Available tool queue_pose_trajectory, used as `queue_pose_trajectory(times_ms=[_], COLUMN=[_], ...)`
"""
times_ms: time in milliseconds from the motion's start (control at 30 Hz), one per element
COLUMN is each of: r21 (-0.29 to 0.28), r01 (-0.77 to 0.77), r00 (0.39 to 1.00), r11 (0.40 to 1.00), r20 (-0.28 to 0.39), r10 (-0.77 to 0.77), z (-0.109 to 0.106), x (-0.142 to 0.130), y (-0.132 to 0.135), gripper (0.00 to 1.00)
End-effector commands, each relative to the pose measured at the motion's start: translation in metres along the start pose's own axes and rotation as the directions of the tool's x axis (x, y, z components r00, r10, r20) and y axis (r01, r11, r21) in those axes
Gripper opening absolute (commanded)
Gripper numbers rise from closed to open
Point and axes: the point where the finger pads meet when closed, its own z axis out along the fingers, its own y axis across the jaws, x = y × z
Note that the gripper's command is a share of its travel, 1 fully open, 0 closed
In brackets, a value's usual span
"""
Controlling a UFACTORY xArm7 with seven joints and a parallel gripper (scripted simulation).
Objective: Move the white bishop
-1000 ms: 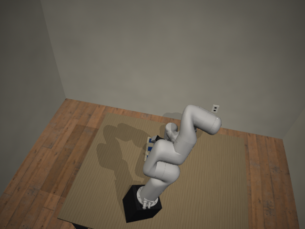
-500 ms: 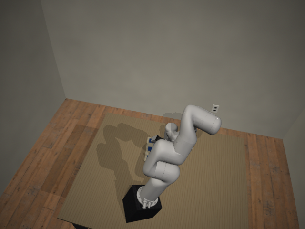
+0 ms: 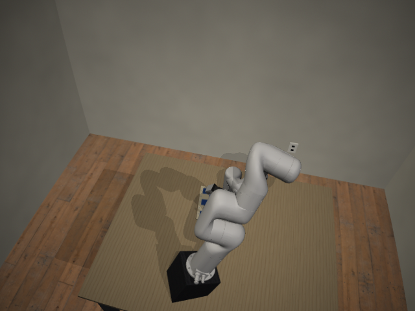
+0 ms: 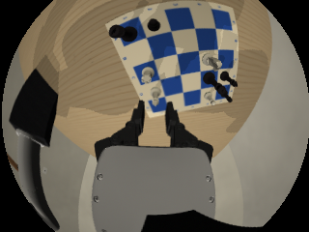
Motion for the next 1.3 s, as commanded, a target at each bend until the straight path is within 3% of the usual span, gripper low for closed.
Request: queue_pose_trajectory(times_ms=[0,600,1267], r21=[-0.002,-0.002,-0.002], r01=[0.000,0.000,0.000], r00=[1.000,1.000,1.000], r11=[1.000,1.000,1.000], r20=[-0.001,-0.001,-0.001], r10=[0.000,0.000,0.000], z=[0.003,0.034,0.036], x=[0.001,0.001,0.001], y=[0.001,0.001,0.001], gripper=[0.37,0.37,0.37])
